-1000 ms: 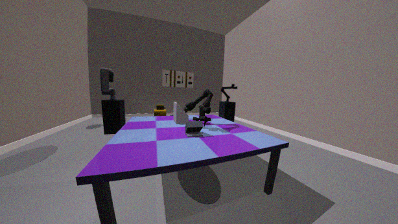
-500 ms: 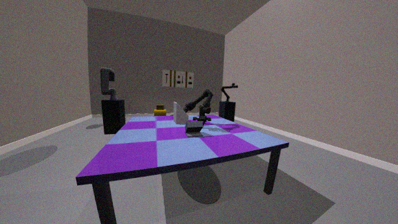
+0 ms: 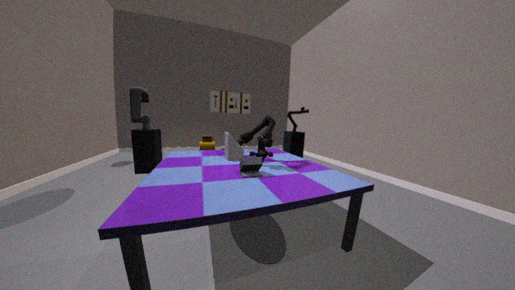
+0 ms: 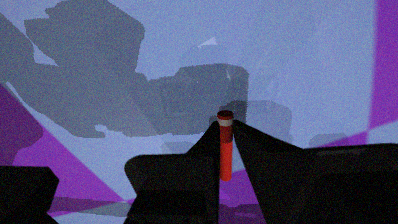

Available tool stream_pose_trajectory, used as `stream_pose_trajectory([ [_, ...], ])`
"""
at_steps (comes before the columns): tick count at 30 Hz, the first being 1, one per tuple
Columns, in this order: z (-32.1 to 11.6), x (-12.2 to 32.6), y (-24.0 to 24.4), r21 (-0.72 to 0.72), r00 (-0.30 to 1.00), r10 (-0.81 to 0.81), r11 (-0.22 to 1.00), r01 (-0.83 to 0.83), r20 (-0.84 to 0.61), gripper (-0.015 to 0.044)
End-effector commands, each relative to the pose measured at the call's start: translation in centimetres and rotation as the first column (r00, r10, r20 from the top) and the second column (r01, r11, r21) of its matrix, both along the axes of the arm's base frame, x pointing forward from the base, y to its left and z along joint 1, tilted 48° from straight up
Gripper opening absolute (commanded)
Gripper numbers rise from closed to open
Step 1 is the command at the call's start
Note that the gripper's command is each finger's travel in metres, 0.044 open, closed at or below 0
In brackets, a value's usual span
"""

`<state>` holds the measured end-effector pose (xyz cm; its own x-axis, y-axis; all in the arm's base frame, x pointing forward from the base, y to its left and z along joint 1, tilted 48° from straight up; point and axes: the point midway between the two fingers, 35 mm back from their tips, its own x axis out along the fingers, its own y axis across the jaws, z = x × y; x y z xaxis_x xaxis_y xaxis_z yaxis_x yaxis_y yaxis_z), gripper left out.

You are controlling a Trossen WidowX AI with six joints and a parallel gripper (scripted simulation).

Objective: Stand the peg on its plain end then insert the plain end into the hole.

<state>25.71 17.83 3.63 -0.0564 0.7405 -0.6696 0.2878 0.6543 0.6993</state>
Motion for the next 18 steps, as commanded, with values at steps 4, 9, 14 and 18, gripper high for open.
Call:
stream_pose_trajectory([
  [4,0.29,-0.15,-0.22,-0.014,0.999,-0.034,0.999,0.034,0.033,0.005],
  [9,0.52,-0.3,-0.4,-0.025,0.996,-0.063,0.998,0.065,0.062,0.005],
  [14,0.75,-0.46,-0.57,-0.035,0.992,-0.093,0.995,0.096,0.091,0.005],
  [18,0.93,-0.6,-0.71,-0.043,0.987,-0.116,0.992,0.121,0.114,0.005],
])
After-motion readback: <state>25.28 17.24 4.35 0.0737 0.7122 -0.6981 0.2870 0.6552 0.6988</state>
